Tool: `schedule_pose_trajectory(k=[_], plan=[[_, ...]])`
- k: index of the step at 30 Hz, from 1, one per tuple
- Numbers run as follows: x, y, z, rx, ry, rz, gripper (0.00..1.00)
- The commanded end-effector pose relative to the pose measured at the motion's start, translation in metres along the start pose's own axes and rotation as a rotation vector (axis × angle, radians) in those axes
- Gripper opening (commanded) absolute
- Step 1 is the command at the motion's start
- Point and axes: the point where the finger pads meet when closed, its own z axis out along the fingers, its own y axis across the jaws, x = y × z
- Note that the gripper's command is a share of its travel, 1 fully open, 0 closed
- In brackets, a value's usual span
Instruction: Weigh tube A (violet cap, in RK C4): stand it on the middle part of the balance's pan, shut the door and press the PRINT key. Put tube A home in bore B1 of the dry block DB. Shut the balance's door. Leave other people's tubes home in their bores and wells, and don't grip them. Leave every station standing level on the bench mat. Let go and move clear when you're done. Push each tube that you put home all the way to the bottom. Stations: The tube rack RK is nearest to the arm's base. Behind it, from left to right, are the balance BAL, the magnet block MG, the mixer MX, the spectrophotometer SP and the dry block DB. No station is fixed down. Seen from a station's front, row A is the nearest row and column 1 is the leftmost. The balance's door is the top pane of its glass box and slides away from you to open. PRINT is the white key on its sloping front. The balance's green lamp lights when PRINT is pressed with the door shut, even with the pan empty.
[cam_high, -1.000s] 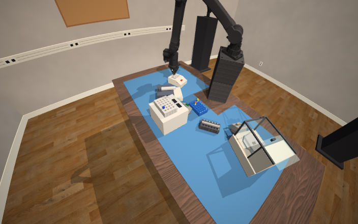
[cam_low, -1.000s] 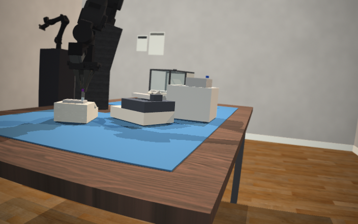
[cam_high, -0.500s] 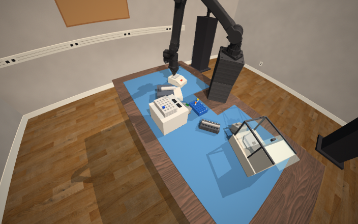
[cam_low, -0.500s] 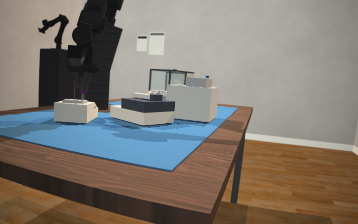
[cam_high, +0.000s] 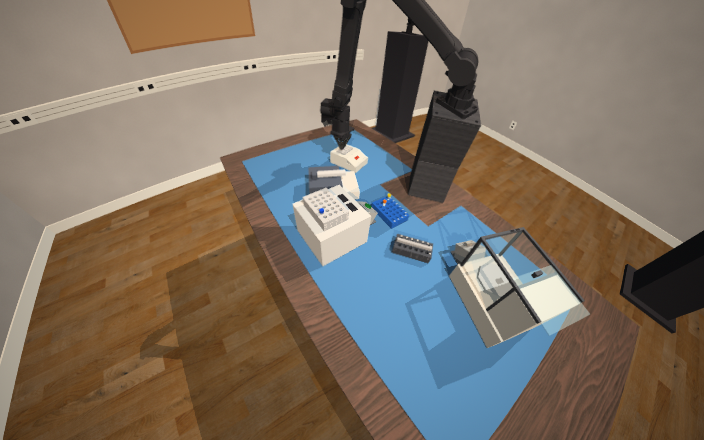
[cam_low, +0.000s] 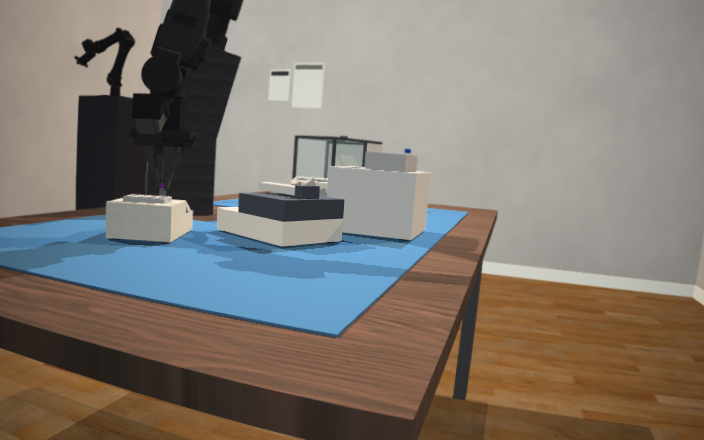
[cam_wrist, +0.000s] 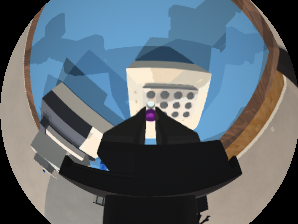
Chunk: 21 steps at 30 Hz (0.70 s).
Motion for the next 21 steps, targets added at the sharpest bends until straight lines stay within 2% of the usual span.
schedule_pose_trajectory(k=[1,21], plan=[[0.0065,0.0004,0.0092,0.001,0.017,0.012,0.09],[0.0072,-0.001,0.0126,0.003,0.024,0.016,0.09]])
